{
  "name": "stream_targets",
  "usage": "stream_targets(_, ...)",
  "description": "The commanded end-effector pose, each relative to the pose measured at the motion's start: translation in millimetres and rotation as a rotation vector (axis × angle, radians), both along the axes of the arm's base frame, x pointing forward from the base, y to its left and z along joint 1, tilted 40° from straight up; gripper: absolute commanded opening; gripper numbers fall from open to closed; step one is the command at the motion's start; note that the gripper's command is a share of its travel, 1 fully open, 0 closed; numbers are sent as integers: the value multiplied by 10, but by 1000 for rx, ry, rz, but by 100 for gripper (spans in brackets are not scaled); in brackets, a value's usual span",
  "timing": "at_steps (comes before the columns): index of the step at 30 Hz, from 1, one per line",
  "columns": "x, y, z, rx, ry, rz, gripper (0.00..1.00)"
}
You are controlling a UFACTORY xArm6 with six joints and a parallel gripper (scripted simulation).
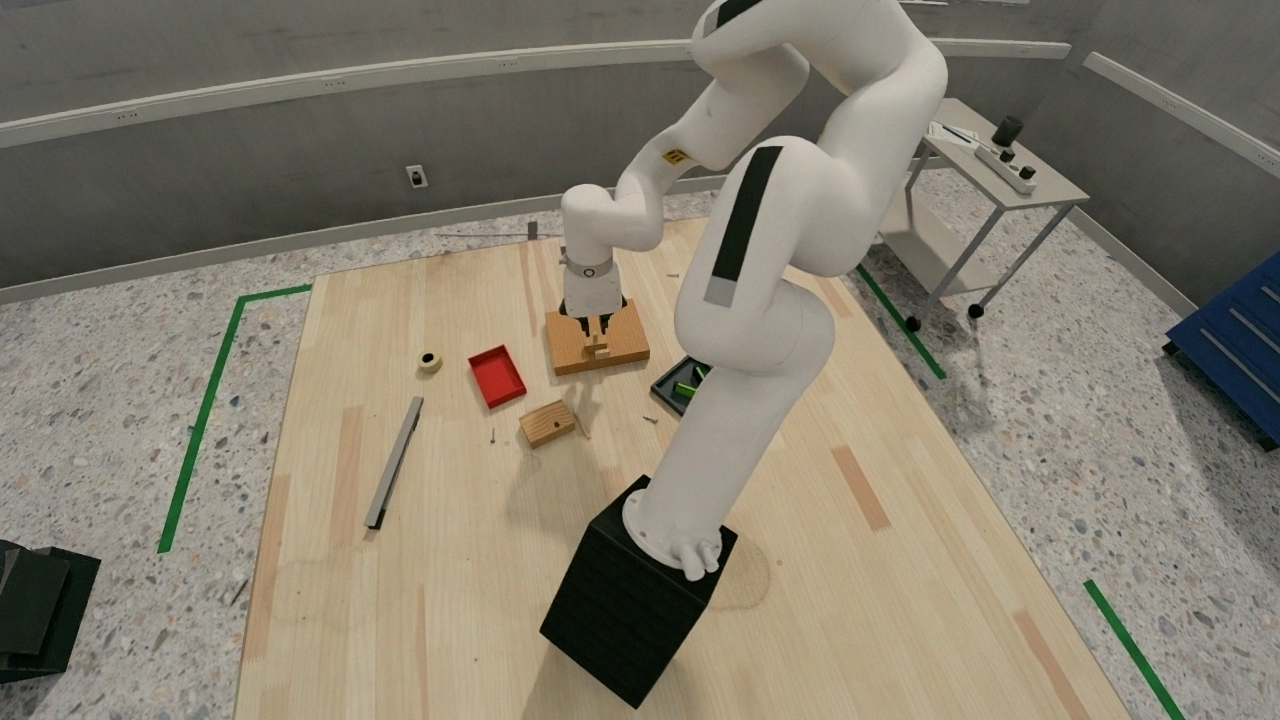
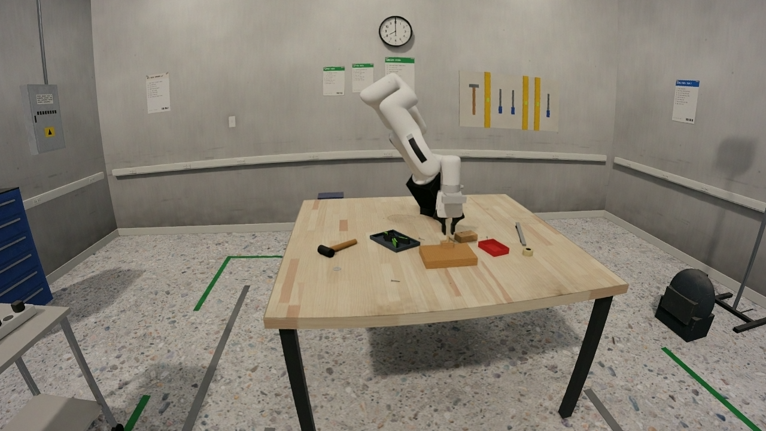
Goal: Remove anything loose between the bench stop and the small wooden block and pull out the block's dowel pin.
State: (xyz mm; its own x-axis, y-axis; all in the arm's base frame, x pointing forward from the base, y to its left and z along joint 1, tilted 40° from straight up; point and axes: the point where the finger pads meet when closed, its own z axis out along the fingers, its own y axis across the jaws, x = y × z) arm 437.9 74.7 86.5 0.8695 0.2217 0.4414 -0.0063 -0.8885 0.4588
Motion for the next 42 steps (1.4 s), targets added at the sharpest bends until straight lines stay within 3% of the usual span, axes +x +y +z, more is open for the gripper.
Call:
stream_targets(1,11,3,1,1,-2,1,28)
stream_targets(42,166,-123,-241,1,-2,1,28)
